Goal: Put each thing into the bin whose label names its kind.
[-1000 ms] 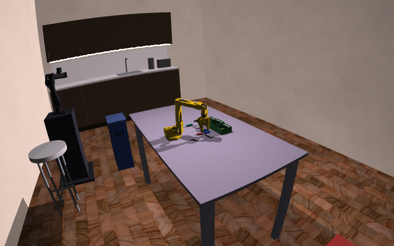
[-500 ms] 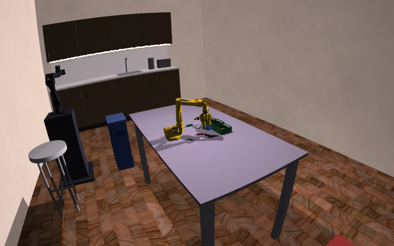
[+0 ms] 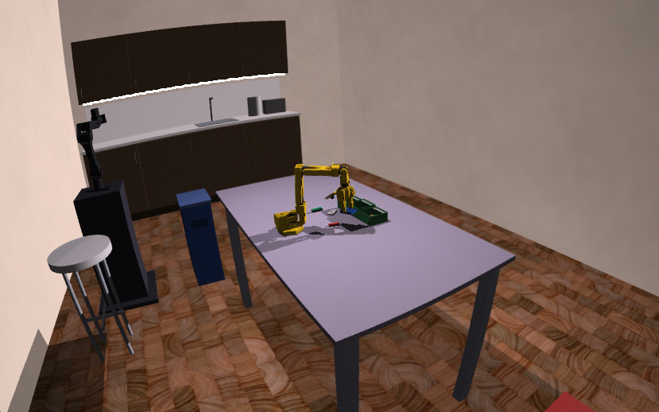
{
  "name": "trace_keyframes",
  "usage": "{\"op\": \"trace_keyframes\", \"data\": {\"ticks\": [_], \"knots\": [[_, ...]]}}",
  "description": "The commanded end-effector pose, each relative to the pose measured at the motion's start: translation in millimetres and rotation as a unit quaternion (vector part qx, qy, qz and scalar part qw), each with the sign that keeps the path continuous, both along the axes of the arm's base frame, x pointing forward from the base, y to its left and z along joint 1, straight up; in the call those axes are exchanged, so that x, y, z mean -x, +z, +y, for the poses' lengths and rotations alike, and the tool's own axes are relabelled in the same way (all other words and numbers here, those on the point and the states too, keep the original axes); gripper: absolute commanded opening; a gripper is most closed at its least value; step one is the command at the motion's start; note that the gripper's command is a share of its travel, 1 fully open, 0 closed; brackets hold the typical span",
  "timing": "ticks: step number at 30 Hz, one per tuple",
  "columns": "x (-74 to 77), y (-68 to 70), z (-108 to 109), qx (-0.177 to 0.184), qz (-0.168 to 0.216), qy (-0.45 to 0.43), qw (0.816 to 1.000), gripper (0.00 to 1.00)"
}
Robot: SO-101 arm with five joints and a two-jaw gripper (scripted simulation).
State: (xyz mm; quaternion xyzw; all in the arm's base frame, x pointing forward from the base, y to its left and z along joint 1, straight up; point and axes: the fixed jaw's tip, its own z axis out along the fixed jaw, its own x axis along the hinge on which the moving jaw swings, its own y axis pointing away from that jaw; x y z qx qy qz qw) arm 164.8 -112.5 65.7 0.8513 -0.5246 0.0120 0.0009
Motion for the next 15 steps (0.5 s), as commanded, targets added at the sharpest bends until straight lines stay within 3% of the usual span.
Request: {"op": "trace_keyframes", "data": {"ticks": [1,15], "knots": [[-5.7,6.2,0,0.008,-0.014,0.012,1.0,0.0],[-26.6,15.2,10,0.018,-0.028,0.103,0.994,0.0]]}}
